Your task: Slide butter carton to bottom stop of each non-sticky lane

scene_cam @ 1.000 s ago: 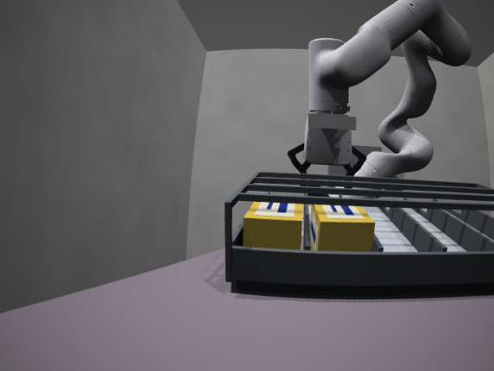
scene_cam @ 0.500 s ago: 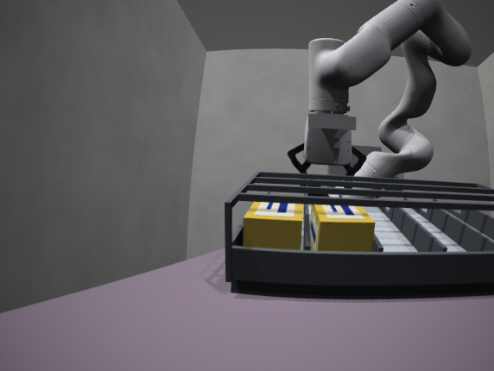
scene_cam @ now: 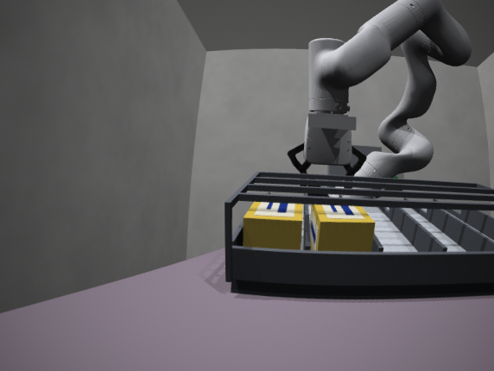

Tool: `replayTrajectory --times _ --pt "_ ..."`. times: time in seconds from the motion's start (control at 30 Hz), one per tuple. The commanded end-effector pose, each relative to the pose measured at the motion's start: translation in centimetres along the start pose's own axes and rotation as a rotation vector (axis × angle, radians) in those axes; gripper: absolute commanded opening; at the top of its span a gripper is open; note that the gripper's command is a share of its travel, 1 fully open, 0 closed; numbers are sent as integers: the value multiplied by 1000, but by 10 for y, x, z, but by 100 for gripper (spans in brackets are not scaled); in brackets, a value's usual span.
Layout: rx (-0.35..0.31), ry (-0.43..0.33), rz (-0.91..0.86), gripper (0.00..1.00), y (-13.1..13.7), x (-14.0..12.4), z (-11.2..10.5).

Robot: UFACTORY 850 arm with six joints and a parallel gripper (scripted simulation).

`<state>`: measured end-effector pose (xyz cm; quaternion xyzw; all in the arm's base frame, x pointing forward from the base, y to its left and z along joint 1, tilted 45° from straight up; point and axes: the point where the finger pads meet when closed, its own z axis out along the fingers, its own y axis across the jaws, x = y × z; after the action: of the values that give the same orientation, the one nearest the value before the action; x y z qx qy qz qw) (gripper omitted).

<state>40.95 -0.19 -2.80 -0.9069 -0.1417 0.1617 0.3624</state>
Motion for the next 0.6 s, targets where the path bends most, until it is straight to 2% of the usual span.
replayTrajectory --times 0.0,0.37,0.4,0.57 --pt "-1 1 0 100 0 0 -1" --pt "-1 1 0 100 0 0 -1" --pt "-1 1 0 100 1 0 -29" --pt "-1 1 0 100 1 0 -29"
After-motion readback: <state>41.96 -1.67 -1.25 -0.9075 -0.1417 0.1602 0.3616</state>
